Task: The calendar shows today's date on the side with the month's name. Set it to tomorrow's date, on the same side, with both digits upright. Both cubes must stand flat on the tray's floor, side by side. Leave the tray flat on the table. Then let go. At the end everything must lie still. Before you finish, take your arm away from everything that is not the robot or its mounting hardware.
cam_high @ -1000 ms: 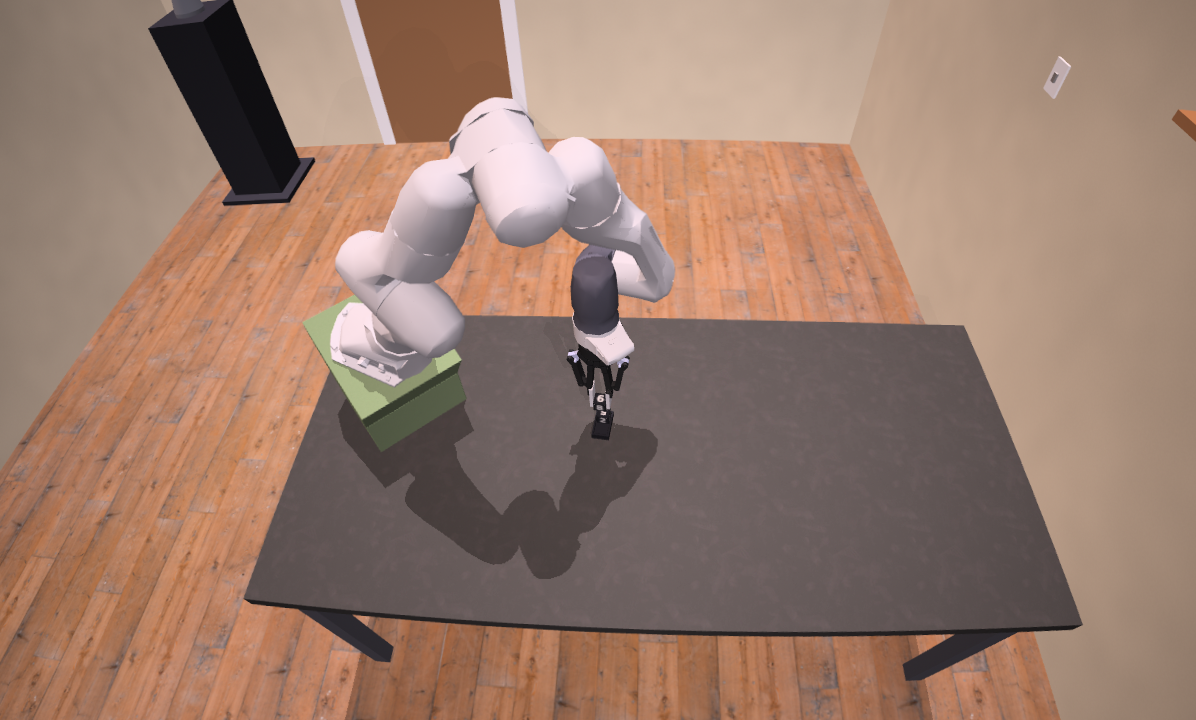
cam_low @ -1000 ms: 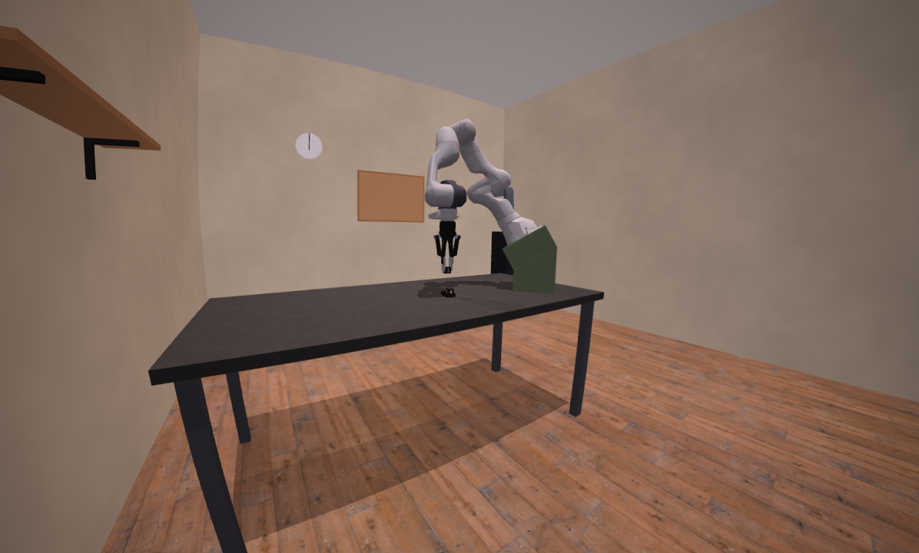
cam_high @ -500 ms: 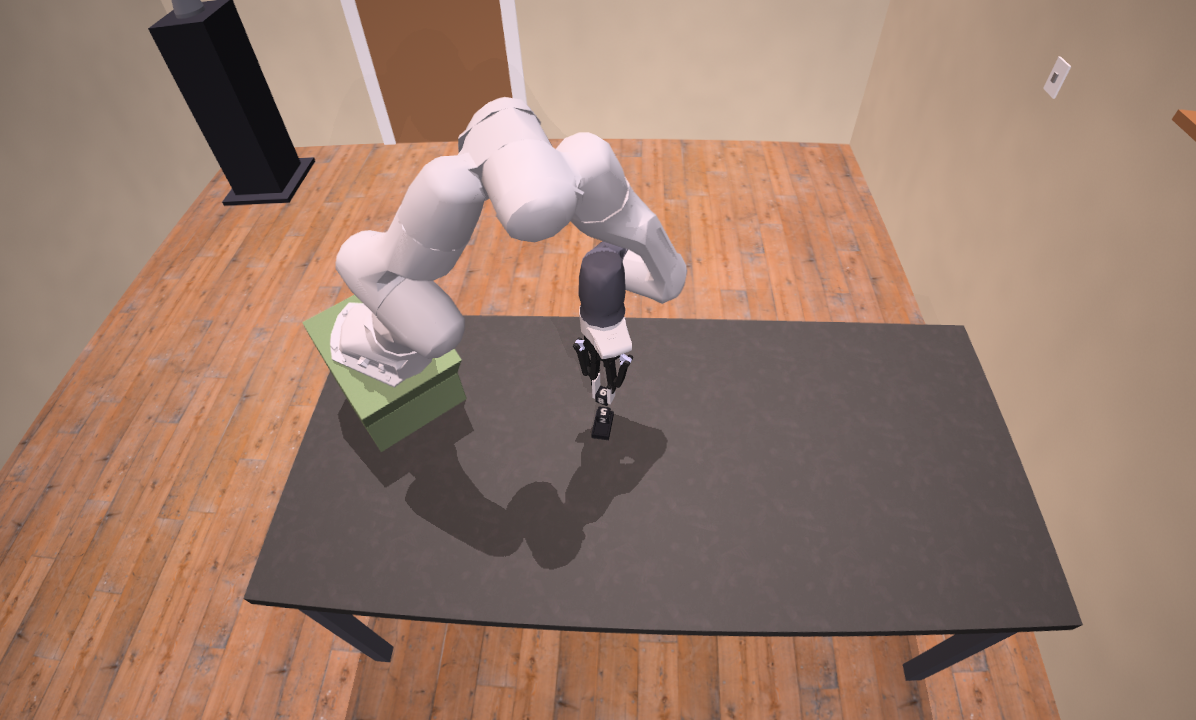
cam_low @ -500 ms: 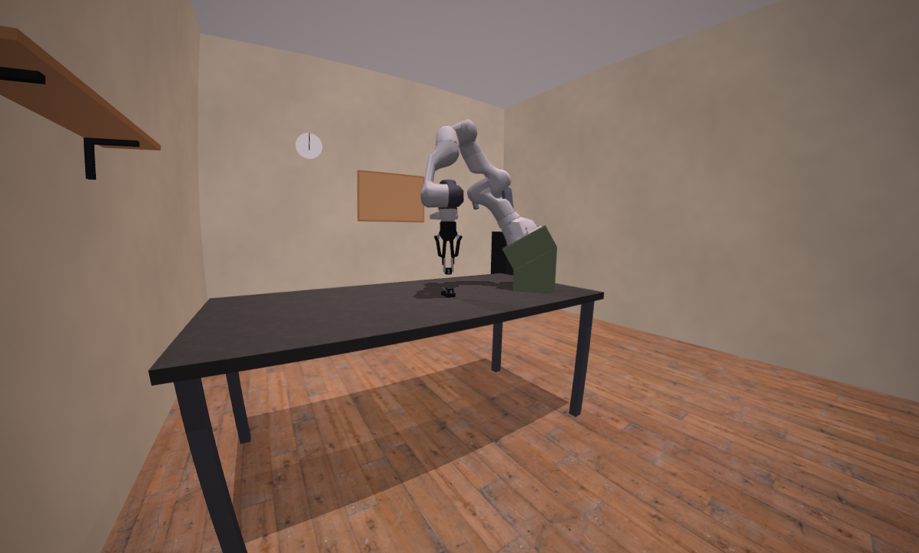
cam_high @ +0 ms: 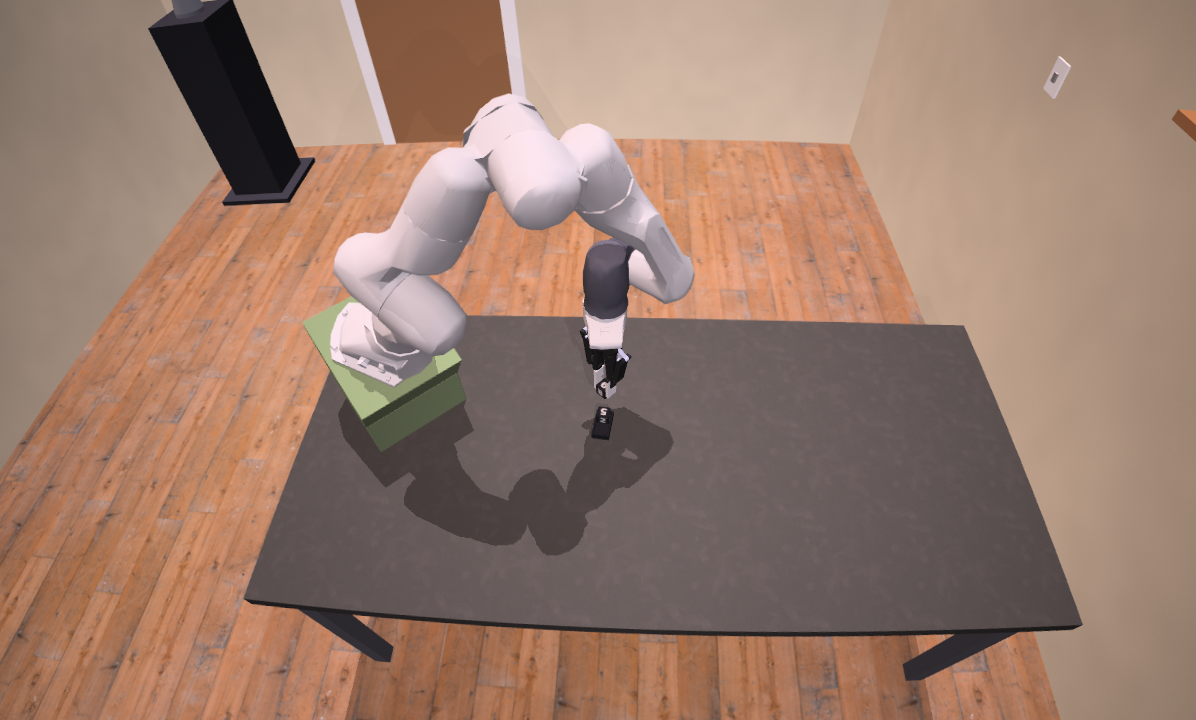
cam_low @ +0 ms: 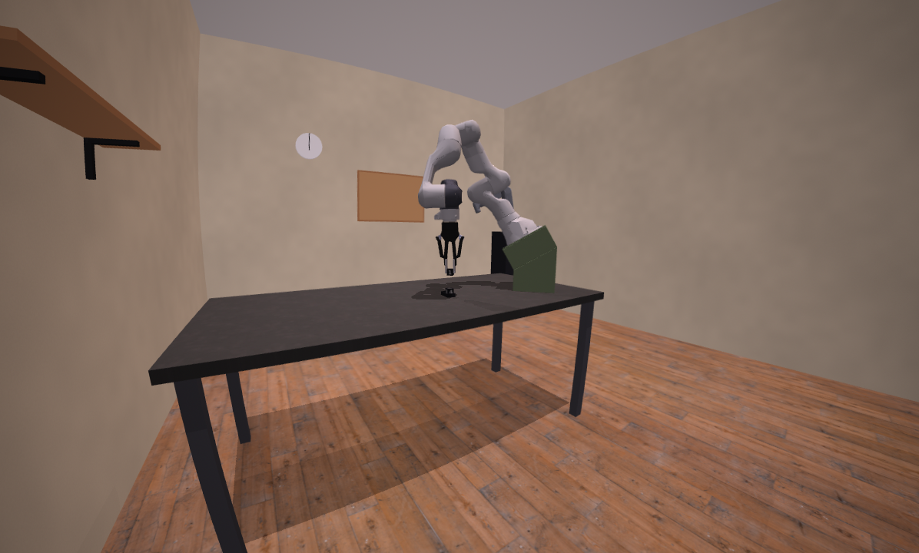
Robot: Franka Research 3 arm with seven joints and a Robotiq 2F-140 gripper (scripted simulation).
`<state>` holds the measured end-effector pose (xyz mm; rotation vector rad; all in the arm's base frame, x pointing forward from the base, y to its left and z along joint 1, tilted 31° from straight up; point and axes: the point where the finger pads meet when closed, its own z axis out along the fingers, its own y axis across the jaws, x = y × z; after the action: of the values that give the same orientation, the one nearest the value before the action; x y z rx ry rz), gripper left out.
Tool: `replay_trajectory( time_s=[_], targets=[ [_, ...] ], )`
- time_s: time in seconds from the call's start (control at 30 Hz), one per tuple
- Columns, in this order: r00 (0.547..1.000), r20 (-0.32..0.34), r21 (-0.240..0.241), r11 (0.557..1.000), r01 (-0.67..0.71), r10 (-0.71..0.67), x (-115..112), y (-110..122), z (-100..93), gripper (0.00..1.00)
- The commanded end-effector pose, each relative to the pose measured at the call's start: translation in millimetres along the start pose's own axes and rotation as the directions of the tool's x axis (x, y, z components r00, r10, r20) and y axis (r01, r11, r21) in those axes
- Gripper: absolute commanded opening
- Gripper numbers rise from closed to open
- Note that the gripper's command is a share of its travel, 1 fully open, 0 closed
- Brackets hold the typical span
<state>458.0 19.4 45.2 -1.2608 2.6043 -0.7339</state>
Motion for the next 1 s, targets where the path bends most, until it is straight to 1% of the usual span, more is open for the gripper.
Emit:
replay_trajectory(
  time_s=[0.0,0.13,0.17,0.2,0.37,0.47,0.5,0.7,0.97],
  targets=[
    [0.985,0.0,0.011,0.985,-0.172,0.172,-4.5,6.9,0.5,0.16],
    [0.965,0.001,0.011,0.965,-0.264,0.264,-10.6,10.9,1.0,0.16],
    [0.964,0.001,0.011,0.964,-0.265,0.265,-10.7,11.0,1.0,0.16],
    [0.952,0.002,0.011,0.952,-0.305,0.305,-13.5,12.8,1.2,0.16],
    [0.91,0.004,0.011,0.91,-0.414,0.414,-21.4,18.0,1.8,0.16],
    [0.907,0.004,0.011,0.907,-0.422,0.422,-22.1,18.4,1.8,0.16],
    [0.877,0.006,0.011,0.877,-0.48,0.48,-26.6,21.4,2.1,0.16],
    [0.831,0.009,0.01,0.831,-0.556,0.555,-32.9,25.5,2.4,0.16],
    [0.755,0.014,0.008,0.755,-0.655,0.655,-42.1,31.6,2.7,0.16]
  ],
)
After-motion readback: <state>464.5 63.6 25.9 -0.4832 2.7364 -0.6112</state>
